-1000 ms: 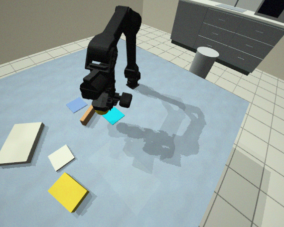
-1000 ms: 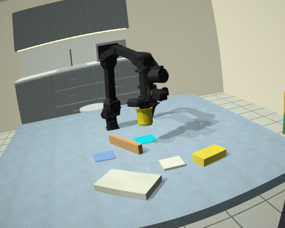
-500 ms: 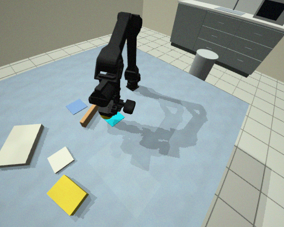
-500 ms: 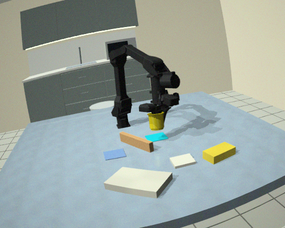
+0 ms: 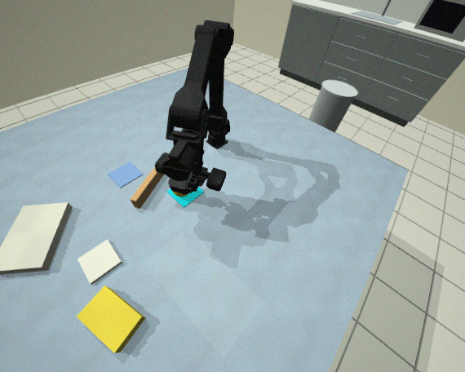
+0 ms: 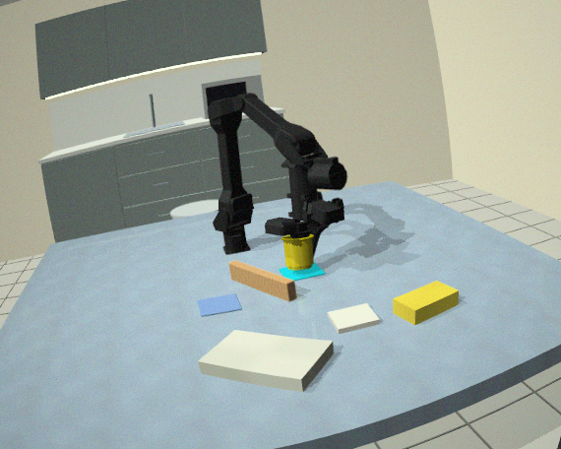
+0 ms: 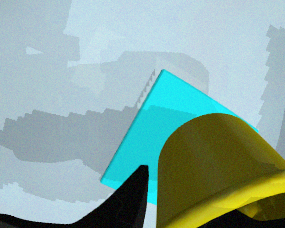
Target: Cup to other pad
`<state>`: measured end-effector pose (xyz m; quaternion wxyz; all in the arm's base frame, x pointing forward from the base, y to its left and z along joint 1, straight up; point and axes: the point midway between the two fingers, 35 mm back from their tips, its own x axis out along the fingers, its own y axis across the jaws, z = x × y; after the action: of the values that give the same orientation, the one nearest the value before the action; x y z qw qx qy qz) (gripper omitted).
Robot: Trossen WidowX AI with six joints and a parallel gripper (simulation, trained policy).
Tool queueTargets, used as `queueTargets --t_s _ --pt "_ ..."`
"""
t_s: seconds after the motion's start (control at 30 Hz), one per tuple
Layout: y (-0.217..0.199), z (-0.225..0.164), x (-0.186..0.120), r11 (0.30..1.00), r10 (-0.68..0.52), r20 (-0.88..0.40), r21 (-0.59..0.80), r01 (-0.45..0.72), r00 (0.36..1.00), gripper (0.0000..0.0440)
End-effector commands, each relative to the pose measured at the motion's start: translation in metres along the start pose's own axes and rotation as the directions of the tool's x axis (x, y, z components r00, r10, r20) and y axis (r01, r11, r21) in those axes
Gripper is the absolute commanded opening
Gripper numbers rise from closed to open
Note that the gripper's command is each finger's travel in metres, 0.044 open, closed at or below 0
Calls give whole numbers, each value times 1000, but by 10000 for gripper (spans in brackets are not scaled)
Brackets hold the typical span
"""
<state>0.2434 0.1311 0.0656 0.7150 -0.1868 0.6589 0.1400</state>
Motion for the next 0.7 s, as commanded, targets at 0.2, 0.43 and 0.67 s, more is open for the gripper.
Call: queueTargets --t_s 0.2,0.43,0.67 --pt "-3 -3 9 999 -4 24 44 2 1000 90" --pt "-2 3 -1 997 29 86 64 -34 996 169" --pt "-1 -1 -11 996 57 120 63 -65 991 188"
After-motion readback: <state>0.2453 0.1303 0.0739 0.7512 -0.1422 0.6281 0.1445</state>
